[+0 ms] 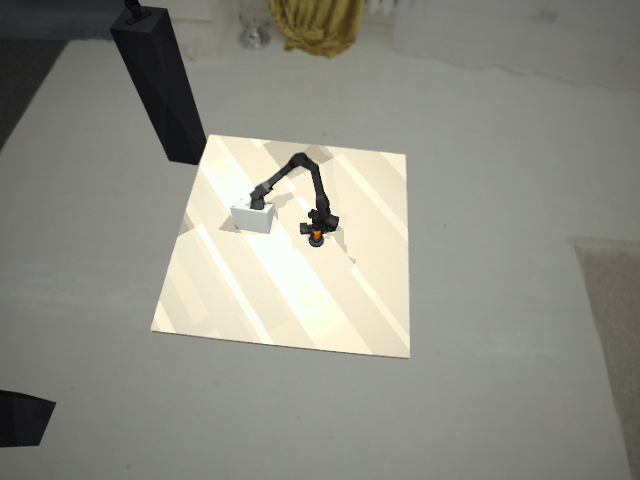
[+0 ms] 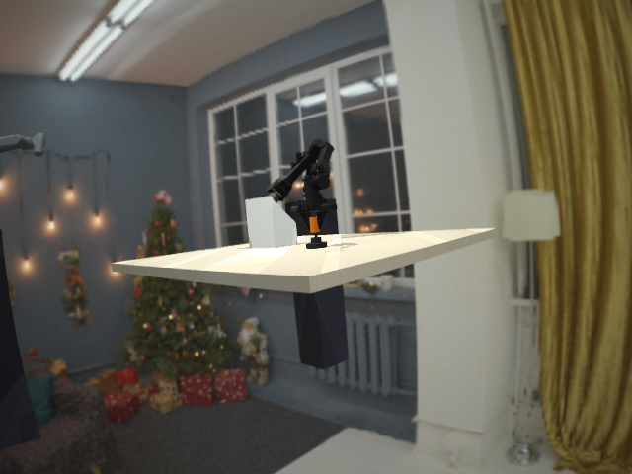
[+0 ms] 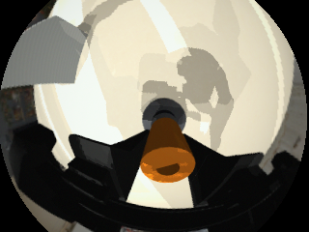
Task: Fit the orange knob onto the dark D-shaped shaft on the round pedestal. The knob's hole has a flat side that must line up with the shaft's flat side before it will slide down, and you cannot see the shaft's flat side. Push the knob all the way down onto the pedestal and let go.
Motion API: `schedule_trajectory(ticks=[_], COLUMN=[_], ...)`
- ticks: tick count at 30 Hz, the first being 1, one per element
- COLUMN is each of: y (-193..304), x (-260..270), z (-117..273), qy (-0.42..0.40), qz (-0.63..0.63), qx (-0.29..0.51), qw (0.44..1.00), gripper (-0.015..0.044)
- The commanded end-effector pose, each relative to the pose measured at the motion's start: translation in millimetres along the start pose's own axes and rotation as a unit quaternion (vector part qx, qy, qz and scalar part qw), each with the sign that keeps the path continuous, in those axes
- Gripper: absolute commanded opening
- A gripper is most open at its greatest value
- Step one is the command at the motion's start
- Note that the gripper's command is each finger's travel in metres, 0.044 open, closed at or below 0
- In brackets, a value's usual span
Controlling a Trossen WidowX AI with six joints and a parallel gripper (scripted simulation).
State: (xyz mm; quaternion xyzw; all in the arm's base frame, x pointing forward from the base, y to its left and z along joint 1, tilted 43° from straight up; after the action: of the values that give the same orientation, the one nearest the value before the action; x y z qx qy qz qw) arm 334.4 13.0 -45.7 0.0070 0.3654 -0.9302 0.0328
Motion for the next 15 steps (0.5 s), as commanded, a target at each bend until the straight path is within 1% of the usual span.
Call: schedule_trajectory(ticks=[1,4,15], y=[0.9,1.9,0.5], x=[-0.5,0.0,0.8], z=[1.9,0.6,-2.0], qy=[0.001,0.001,0.001], qz=[0.049,0.091,0.091], qx=[0.000,0.000,0.000], qw=[0.999,0.996,0.996], gripper=[0.0000,0.0000,0.0000])
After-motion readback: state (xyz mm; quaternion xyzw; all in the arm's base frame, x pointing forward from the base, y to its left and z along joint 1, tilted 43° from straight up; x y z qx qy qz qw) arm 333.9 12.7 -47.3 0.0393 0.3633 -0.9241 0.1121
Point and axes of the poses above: the point midway between the two fingers, 35 mm back from their tips, its own z axis back along the fingers, its own x axis across the jaws, y = z × x, the point moved 5 cm from there along z, back along the fingers, and after that the axes turned 15 degrees about -z, right-handed, at the moved point
